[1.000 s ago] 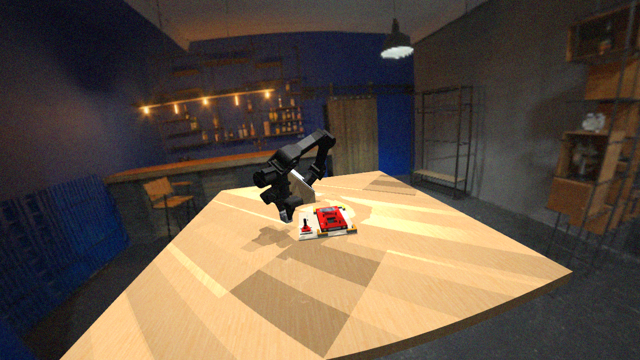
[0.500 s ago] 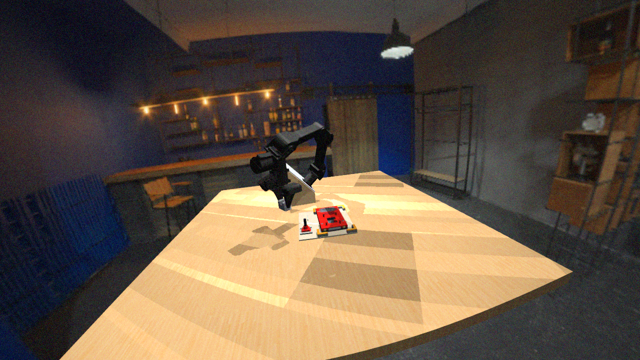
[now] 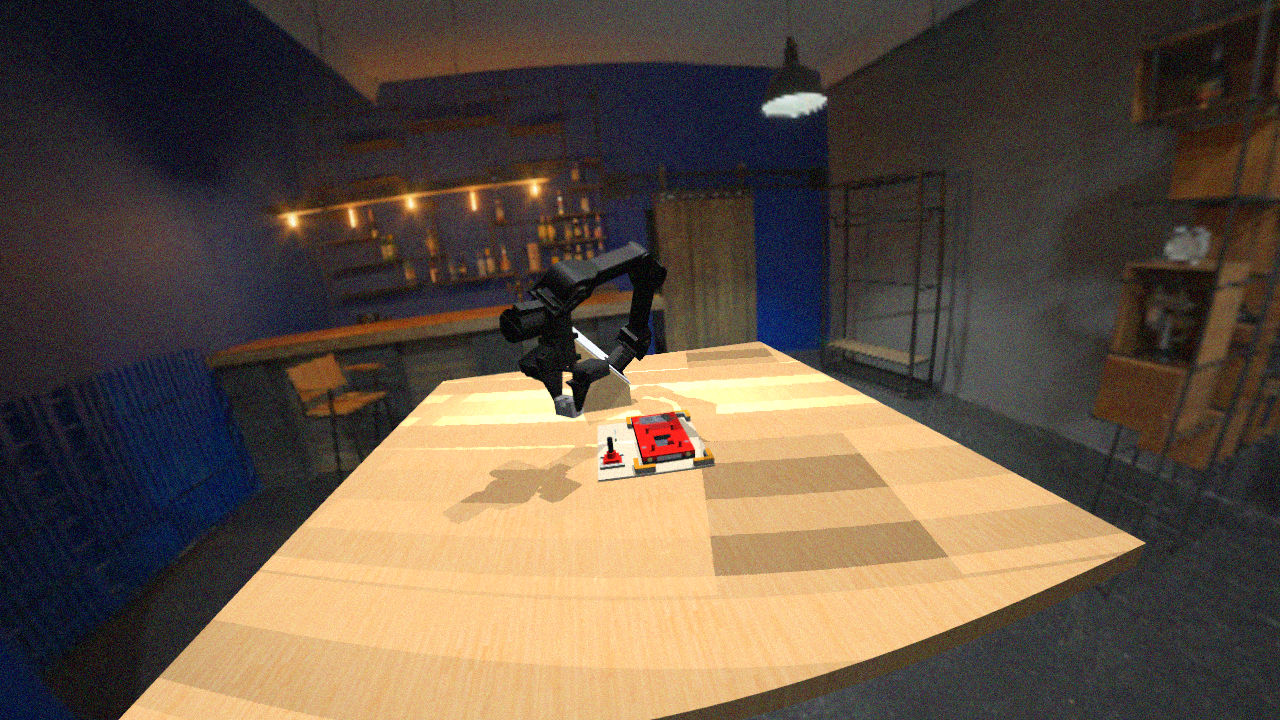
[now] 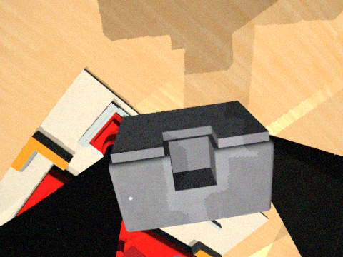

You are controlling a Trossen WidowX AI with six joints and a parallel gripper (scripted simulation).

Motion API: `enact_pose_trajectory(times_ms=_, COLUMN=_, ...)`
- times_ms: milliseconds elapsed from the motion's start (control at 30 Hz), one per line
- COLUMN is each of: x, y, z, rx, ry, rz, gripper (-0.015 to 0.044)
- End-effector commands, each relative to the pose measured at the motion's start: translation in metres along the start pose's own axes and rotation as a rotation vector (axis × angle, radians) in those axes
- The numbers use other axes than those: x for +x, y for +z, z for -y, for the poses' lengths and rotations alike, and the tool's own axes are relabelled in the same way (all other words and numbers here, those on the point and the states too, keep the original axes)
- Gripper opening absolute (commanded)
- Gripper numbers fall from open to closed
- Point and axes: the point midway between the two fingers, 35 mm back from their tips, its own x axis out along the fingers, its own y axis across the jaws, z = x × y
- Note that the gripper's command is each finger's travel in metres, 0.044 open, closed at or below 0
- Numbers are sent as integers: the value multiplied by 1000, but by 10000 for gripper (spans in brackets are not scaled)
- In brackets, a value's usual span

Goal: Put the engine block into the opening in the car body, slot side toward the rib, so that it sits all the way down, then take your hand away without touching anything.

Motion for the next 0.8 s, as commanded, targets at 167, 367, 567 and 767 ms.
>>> enact_pose_trajectory(times_ms=167, x=3, y=0, z=1, rx=-304, ry=-4, rz=-1, gripper=0)
enact_pose_trajectory(times_ms=367, x=4, y=0, z=0, rx=-513, ry=-4, rz=-1, gripper=0)
enact_pose_trajectory(times_ms=567, x=5, y=0, z=0, rx=-721, ry=-3, rz=-2, gripper=0)
enact_pose_trajectory(times_ms=767, x=5, y=0, z=0, rx=-930, ry=-3, rz=-2, gripper=0)
